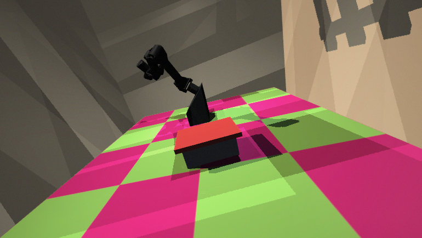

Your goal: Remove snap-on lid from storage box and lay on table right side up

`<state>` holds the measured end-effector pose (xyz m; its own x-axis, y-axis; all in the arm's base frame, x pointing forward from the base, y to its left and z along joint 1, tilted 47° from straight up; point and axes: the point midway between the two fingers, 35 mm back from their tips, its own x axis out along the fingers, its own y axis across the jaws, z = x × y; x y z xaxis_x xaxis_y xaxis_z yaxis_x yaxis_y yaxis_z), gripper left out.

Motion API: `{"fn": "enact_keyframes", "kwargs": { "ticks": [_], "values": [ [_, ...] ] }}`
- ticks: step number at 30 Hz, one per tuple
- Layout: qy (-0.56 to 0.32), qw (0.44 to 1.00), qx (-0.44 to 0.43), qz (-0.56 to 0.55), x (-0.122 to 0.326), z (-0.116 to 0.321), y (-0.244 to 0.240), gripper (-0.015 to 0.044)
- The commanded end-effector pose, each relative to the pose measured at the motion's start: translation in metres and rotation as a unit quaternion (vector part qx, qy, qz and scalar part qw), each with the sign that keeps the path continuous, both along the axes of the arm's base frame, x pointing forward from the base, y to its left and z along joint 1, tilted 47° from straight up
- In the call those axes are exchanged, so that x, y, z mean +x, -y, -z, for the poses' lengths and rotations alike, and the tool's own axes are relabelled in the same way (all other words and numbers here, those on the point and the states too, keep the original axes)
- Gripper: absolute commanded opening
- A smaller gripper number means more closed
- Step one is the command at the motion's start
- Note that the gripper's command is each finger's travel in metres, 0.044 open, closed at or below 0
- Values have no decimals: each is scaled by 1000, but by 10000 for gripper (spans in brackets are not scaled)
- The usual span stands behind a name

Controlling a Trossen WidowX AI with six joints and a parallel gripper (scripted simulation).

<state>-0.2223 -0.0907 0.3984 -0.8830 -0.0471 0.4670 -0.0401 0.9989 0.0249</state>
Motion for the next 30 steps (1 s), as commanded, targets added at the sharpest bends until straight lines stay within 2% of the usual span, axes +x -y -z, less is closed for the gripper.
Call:
{"fn": "enact_keyframes", "kwargs": {
  "ticks": [1, 6, 7, 13, 20, 22, 30],
  "values": [
    [1, 1000, 4, -2, 0, 1, 2, 374],
    [14, 995, 73, -67, 11, 15, 50, 242],
    [14, 993, 85, -83, 16, 18, 61, 235],
    [9, 978, 138, -156, 44, 28, 107, 235],
    [-21, 938, 221, -266, 107, 46, 167, 235],
    [-25, 933, 229, -276, 114, 47, 172, 235],
    [-97, 859, 319, -388, 210, 70, 209, 235]
  ]
}}
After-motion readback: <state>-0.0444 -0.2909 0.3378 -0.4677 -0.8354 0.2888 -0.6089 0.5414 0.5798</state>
